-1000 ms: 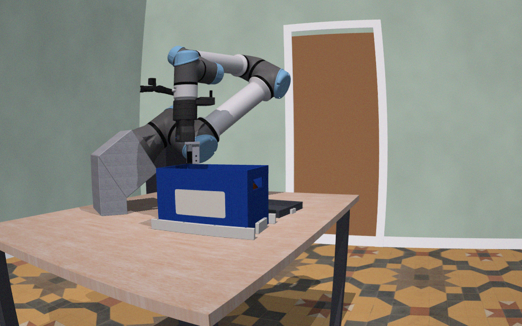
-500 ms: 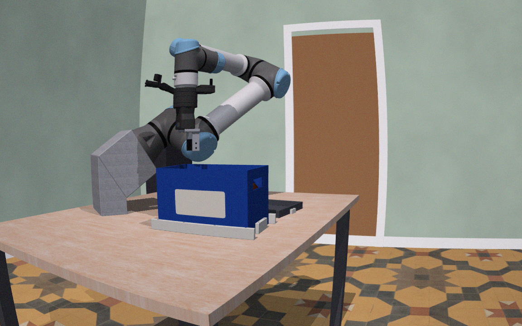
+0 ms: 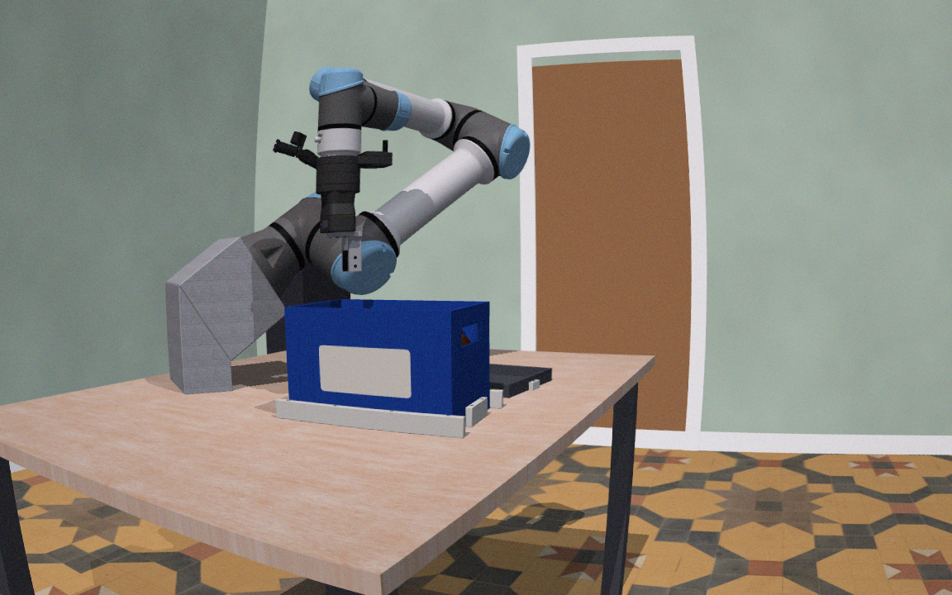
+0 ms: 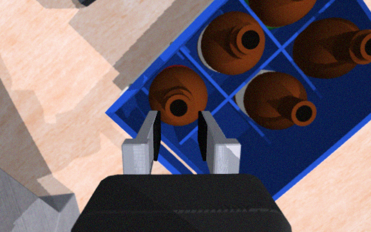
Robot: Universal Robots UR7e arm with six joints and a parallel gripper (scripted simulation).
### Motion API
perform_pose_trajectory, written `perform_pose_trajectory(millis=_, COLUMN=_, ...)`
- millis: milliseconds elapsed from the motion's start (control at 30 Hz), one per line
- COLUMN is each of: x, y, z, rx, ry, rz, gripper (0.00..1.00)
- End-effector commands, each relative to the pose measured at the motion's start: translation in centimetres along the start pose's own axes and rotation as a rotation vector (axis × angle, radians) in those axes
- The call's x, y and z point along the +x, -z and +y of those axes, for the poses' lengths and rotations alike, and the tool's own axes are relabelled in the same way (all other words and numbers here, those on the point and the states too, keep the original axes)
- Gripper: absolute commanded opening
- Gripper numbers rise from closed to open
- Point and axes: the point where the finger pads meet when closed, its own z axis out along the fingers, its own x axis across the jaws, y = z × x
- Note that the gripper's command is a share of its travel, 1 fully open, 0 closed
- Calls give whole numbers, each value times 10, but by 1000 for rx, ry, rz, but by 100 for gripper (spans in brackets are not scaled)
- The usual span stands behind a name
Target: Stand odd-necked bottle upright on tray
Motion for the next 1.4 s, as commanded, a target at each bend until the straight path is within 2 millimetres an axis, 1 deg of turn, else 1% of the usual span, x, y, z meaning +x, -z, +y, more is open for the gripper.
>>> perform_pose_trajectory(millis=0, x=0, y=0, z=0, rx=0, ry=0, rz=1, gripper=0)
perform_pose_trajectory(millis=800, x=0, y=0, z=0, rx=0, ry=0, rz=1, gripper=0)
perform_pose_trajectory(millis=967, x=4, y=1, z=1, rx=-1, ry=0, rz=1, gripper=0)
perform_pose_trajectory(millis=1000, x=9, y=2, z=1, rx=-2, ry=0, rz=1, gripper=0)
perform_pose_trajectory(millis=1067, x=25, y=5, z=2, rx=-4, ry=-1, rz=1, gripper=0)
perform_pose_trajectory(millis=1167, x=60, y=7, z=4, rx=-5, ry=-1, rz=2, gripper=0)
perform_pose_trajectory(millis=1267, x=97, y=4, z=5, rx=-3, ry=0, rz=2, gripper=0)
perform_pose_trajectory(millis=1333, x=114, y=1, z=5, rx=-1, ry=0, rz=2, gripper=0)
perform_pose_trajectory(millis=1367, x=120, y=0, z=5, rx=0, ry=0, rz=1, gripper=0)
